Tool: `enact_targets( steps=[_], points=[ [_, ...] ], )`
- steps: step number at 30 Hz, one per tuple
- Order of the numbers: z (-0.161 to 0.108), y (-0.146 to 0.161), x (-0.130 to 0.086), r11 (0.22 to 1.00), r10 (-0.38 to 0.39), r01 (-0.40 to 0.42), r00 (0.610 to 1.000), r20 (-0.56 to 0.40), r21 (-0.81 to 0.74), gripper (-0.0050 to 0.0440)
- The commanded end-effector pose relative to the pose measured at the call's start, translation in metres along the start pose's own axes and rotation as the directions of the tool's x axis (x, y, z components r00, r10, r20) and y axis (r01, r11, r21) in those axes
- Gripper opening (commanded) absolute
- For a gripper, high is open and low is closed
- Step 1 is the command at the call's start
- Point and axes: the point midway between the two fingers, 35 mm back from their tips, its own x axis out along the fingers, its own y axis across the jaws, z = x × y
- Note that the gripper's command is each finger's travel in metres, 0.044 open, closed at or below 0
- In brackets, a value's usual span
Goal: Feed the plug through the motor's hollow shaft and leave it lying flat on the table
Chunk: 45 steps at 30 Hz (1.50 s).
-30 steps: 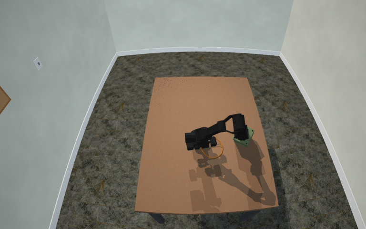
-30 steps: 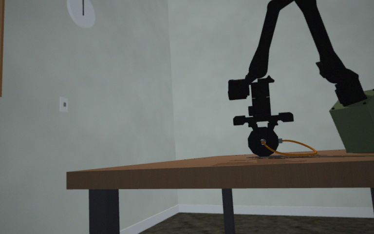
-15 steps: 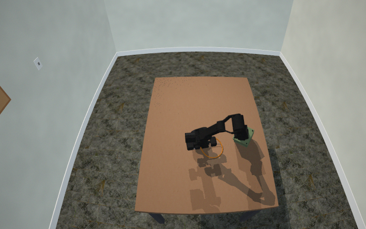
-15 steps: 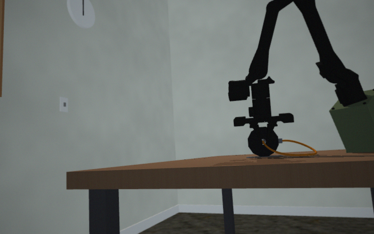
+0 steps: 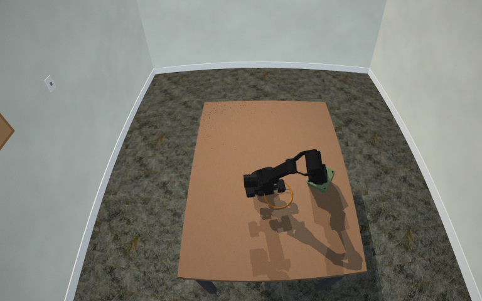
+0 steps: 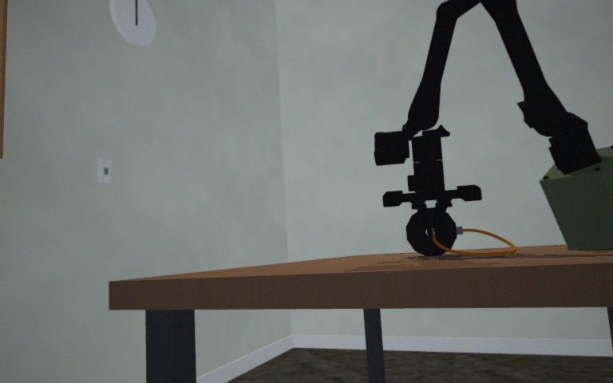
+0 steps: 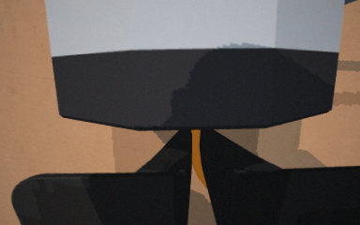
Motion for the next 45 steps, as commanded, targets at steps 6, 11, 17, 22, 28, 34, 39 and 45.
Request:
enact_targets(
  steps=[6, 11, 17, 22, 28, 34, 39, 45],
  points=[
    [0.009, 0.000, 0.002, 1.000, -0.006, 0.006, 1.000, -0.003, -0.004, 0.0000],
    [0.008, 0.000, 0.001, 1.000, -0.002, 0.002, 1.000, 0.001, -0.002, 0.0024],
    [0.008, 0.000, 0.001, 1.000, -0.002, 0.002, 1.000, 0.001, -0.002, 0.0100],
    [-0.002, 0.002, -0.012, 1.000, -0.004, 0.004, 1.000, -0.001, -0.003, 0.0100],
    [-0.013, 0.004, -0.024, 1.000, -0.006, 0.006, 1.000, -0.004, -0.004, 0.0100],
    [-0.012, 0.000, -0.018, 1.000, -0.017, 0.017, 1.000, -0.009, -0.005, 0.0100],
    [-0.014, -0.004, 0.003, 1.000, -0.006, 0.006, 1.000, -0.004, -0.004, 0.0100],
    [-0.014, -0.004, 0.003, 1.000, -0.006, 0.006, 1.000, -0.004, -0.004, 0.0100]
  ],
)
